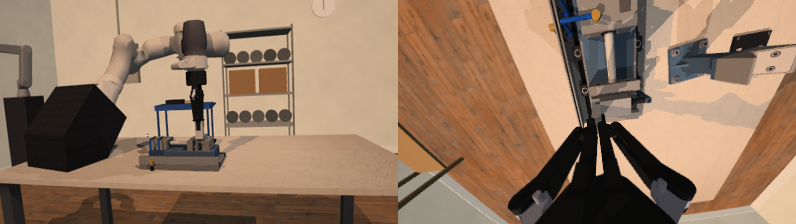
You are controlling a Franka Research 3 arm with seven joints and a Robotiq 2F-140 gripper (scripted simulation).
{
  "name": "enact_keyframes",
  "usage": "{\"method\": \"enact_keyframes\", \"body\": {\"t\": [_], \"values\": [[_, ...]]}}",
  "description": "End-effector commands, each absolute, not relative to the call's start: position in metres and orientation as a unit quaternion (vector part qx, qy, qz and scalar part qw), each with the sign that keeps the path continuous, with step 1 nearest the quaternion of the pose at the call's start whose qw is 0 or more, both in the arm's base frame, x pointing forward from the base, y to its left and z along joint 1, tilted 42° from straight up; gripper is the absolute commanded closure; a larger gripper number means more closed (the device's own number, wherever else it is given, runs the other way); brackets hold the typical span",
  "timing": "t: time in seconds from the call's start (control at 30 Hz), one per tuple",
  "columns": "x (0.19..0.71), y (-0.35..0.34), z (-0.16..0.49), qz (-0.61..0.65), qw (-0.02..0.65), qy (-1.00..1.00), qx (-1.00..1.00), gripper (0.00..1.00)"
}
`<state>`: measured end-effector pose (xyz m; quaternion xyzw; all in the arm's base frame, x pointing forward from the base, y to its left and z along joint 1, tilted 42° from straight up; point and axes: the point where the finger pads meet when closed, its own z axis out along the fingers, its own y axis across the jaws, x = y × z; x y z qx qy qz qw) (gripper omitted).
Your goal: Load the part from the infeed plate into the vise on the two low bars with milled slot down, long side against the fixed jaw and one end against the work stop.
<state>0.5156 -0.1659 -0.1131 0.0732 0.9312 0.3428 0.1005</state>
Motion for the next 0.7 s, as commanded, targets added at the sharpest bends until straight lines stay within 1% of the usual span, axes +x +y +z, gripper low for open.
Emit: {"method": "enact_keyframes", "body": {"t": [0.0, 0.67], "values": [[0.5158, -0.1644, -0.1117, 0.343, 0.099, 0.931, 0.074, 1.00], [0.5159, -0.1630, -0.1105, 0.343, 0.099, 0.931, 0.074, 1.00]]}}
